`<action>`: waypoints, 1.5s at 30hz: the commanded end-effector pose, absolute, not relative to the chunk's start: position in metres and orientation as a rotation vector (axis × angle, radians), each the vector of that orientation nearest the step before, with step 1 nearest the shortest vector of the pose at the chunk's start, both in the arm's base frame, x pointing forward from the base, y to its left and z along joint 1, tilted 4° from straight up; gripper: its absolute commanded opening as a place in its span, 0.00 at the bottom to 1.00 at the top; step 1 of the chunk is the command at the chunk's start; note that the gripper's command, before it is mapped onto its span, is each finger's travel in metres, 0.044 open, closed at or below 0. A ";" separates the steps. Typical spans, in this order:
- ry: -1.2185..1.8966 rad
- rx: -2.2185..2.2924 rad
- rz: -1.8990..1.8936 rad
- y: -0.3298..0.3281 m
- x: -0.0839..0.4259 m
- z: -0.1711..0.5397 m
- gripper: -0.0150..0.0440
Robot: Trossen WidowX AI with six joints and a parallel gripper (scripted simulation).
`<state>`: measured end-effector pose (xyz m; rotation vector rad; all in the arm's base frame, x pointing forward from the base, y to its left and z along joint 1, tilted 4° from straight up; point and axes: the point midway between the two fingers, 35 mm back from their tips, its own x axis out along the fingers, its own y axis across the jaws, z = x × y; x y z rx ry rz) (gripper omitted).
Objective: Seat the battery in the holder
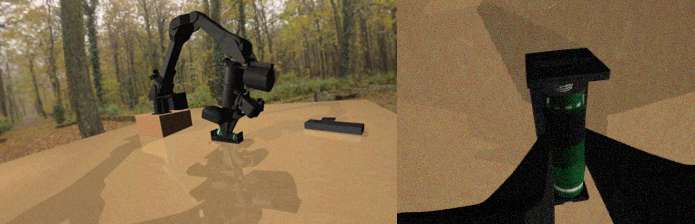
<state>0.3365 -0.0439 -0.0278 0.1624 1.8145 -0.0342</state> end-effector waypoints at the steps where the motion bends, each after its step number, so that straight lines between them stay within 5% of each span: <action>1: 1.773 0.166 -0.041 -0.044 0.341 -0.029 0.36; 45: 1.662 0.160 -0.052 -0.042 0.324 -0.033 0.36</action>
